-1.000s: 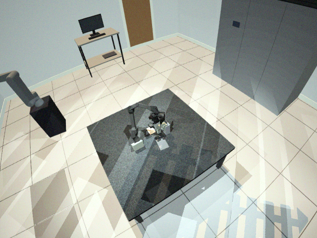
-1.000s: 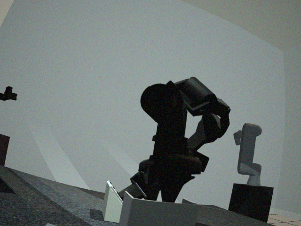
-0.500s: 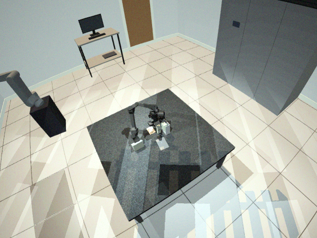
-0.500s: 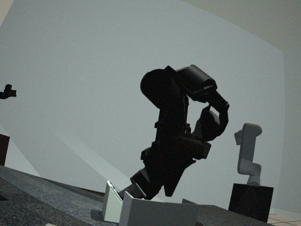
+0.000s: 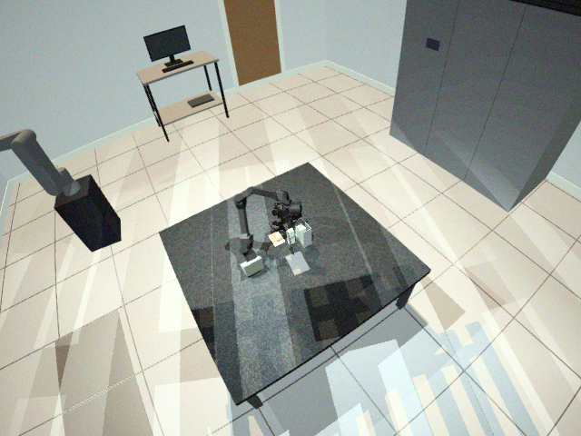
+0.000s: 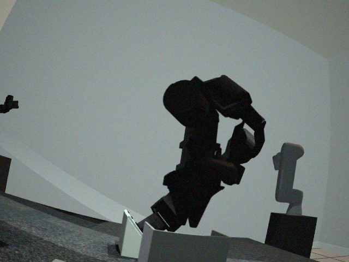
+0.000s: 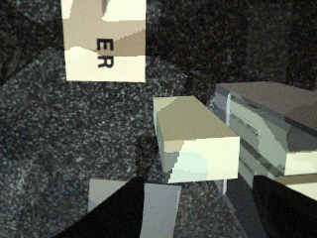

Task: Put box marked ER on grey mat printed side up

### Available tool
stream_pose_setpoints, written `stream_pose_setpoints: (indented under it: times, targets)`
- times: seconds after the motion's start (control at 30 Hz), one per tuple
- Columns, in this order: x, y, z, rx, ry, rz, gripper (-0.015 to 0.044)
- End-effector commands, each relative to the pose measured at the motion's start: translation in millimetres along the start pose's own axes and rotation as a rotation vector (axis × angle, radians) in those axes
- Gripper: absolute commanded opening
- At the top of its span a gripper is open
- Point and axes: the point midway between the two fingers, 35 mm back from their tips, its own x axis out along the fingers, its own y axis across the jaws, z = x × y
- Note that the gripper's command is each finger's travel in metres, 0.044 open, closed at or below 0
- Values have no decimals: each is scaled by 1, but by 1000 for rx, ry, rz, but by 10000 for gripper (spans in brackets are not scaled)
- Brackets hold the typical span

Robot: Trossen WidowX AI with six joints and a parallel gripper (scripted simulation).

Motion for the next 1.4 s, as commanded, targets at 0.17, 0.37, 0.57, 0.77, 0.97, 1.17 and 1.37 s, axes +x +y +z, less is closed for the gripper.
stream_pose_setpoints:
  times: [0.17, 0.37, 0.57, 0.77, 0.97, 1.17, 1.37]
  targets:
    - [-2, -4, 0, 0, 0, 33, 243]
    - [-5, -10, 1, -1, 0, 92, 243]
    - [-5, -12, 1, -2, 0, 107, 243]
    - [4, -11, 1, -2, 0, 106, 243]
    - [14, -11, 1, -2, 0, 106, 243]
    - [23, -9, 1, -2, -1, 106, 243]
    - [32, -8, 1, -2, -1, 106, 243]
